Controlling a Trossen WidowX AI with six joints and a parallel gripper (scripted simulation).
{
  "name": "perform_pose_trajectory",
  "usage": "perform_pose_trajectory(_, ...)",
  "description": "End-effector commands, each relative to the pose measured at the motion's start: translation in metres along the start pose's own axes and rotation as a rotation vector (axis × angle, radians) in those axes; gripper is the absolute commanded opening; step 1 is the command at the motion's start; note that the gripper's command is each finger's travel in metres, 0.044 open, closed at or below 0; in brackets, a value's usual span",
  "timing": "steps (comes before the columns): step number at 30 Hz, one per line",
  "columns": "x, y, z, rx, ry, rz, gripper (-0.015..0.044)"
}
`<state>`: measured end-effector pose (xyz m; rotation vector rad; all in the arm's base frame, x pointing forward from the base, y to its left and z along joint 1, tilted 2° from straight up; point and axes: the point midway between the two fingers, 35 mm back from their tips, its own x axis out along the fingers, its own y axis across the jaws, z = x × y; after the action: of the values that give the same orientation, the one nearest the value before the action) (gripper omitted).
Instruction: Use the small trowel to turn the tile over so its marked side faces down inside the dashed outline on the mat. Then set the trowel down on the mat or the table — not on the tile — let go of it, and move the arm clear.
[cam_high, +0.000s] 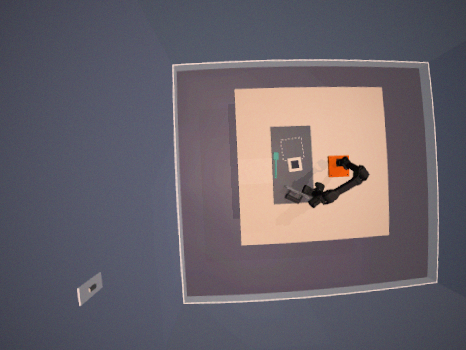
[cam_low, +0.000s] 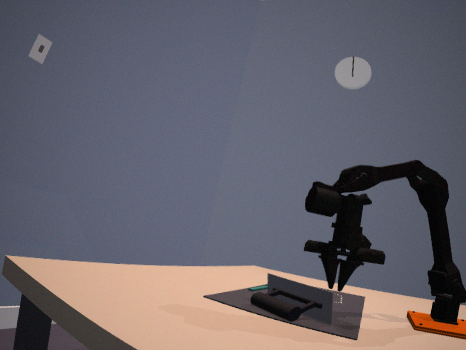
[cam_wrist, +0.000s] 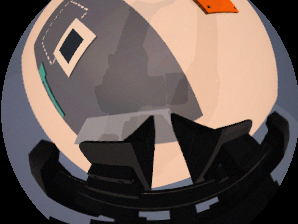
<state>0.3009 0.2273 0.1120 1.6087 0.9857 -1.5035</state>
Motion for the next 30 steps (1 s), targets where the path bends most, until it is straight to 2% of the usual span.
perform_pose_trajectory(1, 0.004, 0.0, 0.008, -0.003, -0.007, 0.0, 0.01)
perform_pose_trajectory(15, 0.016, 0.0, 0.029, -0.003, -0.008, 0.0, 0.01)
perform_pose_trajectory(30, -0.016, -0.001, 0.022, -0.003, -0.008, 0.0, 0.01)
